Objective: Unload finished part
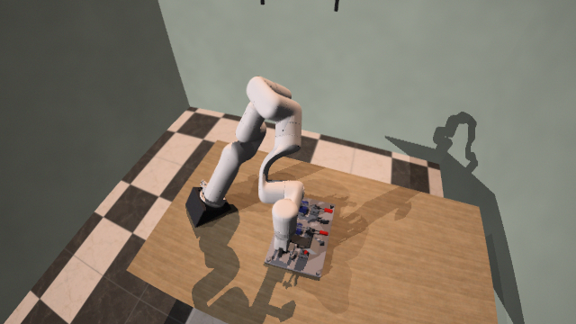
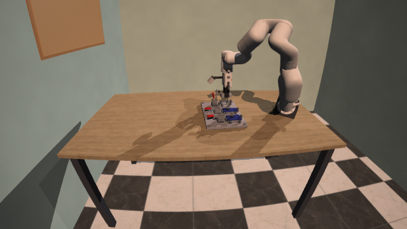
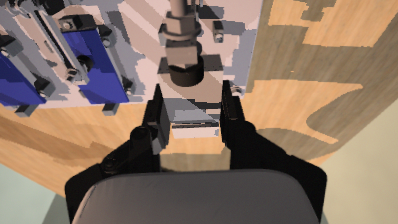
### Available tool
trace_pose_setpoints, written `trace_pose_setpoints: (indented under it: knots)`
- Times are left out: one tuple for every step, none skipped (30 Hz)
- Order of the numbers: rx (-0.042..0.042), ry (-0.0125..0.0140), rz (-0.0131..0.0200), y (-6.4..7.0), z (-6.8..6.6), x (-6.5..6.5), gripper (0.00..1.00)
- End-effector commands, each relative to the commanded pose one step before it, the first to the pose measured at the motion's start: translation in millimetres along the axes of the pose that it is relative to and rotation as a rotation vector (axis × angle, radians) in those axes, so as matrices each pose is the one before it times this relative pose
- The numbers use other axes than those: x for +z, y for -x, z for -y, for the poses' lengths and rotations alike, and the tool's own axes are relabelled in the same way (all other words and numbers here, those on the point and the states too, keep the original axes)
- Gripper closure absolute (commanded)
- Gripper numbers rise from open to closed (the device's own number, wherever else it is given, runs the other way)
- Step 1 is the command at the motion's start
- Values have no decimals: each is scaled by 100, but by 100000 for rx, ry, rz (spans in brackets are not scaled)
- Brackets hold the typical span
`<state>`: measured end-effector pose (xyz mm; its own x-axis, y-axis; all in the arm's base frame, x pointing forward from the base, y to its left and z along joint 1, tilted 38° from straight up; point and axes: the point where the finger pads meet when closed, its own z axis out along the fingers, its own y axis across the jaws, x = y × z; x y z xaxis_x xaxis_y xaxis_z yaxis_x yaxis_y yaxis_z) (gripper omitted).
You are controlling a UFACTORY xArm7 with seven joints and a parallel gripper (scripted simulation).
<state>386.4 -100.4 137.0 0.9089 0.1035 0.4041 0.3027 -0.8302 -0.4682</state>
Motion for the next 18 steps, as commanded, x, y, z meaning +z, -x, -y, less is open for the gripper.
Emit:
trace_pose_setpoints:
  knots:
    - [5, 264, -276, 135, -72, -1093, 100]
    - [-1, -1, -1, 29, 0, -125, 100]
    - [0, 0, 0, 24, 0, -103, 100]
    - [0, 0, 0, 0, 0, 0, 100]
    - [0, 0, 0, 0, 0, 0, 100]
    - [0, 0, 0, 19, 0, -80, 100]
    - [0, 0, 0, 14, 0, -58, 100]
    - [0, 0, 0, 9, 0, -38, 100]
    - [0, 0, 0, 5, 0, -21, 100]
    - [0, 0, 0, 2, 0, -8, 100]
    - [0, 0, 0, 0, 0, -1, 100]
    - [0, 0, 0, 0, 0, 0, 100]
    - [0, 0, 0, 0, 0, 0, 100]
    - [0, 0, 0, 0, 0, 0, 100]
    - [0, 0, 0, 0, 0, 0, 100]
    - [0, 0, 0, 0, 0, 0, 100]
    - [0, 0, 0, 0, 0, 0, 100]
    - [0, 0, 0, 0, 0, 0, 100]
